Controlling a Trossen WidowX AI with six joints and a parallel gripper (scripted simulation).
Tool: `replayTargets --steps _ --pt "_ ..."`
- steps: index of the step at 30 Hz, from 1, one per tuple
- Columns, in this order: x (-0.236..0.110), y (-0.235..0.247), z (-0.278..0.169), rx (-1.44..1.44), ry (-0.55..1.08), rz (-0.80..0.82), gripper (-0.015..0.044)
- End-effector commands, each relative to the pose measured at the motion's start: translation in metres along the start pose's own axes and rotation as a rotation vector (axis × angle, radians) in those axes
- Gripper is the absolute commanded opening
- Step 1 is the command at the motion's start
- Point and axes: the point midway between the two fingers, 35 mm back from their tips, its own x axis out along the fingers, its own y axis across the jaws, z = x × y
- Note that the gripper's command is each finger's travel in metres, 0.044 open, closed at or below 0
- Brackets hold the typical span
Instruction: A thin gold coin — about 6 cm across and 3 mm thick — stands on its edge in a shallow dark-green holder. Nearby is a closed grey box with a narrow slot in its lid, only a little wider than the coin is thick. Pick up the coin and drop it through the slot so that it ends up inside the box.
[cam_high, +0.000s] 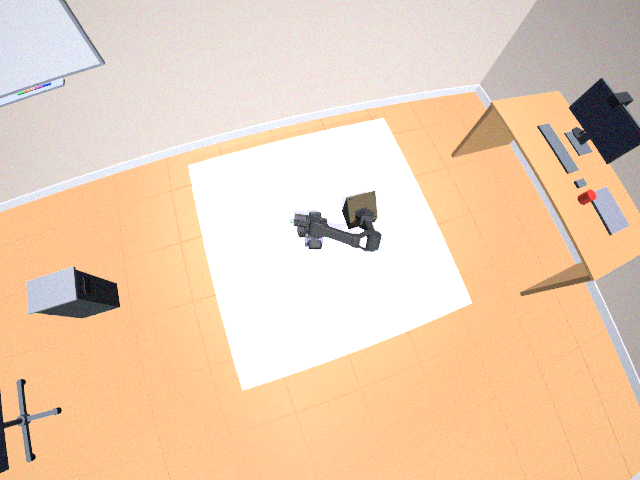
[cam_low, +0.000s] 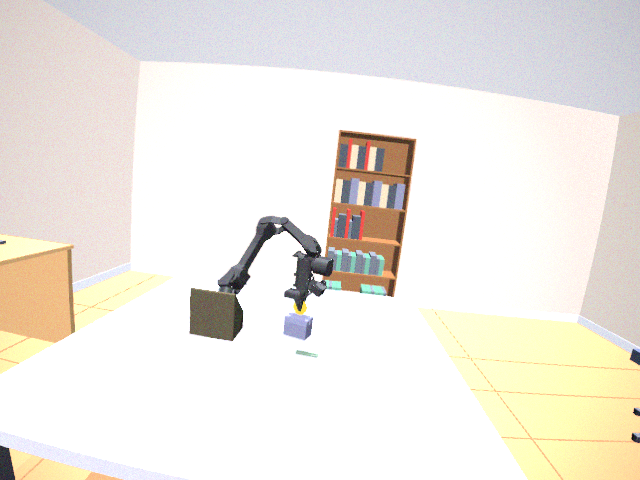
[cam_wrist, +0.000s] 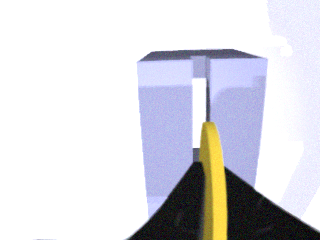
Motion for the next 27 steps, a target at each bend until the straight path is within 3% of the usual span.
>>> replayTargets --steps 1,14,20,27 --pt "0.0033 -0.0001 -0.0014 0.008 0.005 0.004 0.0" --pt "0.0087 -0.0004 -0.0018 0.01 0.005 0.005 0.0" --pt "0.0055 -0.0003 -0.0002 0.002 -0.001 0.0 0.0157" --pt "0.0055 -0.0003 -0.0002 0.002 -0.001 0.0 0.0161"
